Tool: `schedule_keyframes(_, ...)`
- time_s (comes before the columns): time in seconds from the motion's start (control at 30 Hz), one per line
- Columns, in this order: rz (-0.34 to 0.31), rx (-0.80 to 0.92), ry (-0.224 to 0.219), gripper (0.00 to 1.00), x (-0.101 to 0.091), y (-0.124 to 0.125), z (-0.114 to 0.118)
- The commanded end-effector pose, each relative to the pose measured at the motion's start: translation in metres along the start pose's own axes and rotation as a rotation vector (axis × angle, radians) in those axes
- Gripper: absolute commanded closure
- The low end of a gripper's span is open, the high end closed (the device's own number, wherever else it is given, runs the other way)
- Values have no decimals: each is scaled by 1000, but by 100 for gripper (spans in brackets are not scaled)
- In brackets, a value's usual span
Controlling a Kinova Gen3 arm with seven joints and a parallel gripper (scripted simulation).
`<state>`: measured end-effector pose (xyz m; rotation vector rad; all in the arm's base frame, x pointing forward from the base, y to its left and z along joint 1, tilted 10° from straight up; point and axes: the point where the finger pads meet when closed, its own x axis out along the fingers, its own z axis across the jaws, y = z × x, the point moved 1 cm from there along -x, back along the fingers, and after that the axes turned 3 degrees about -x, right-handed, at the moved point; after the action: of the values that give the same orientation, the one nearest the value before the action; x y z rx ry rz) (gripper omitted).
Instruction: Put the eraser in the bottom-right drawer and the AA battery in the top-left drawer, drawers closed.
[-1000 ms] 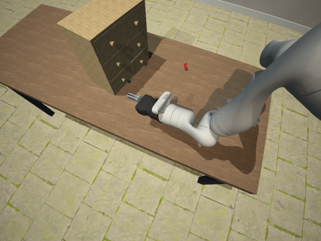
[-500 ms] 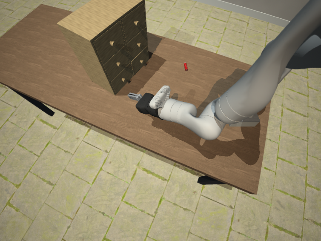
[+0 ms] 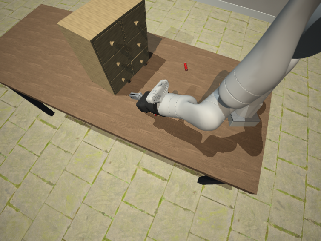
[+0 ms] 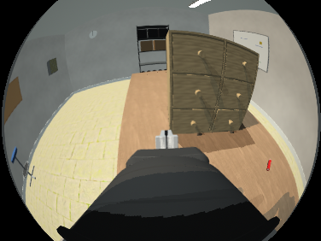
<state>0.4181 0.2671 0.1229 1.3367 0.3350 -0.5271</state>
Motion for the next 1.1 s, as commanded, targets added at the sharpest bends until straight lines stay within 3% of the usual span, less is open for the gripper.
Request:
schedule_keyframes(0.0,-11,22,10,100,-4,8,-2)
schedule_keyframes(1.07,-241,21,24,100,-23,16,-1)
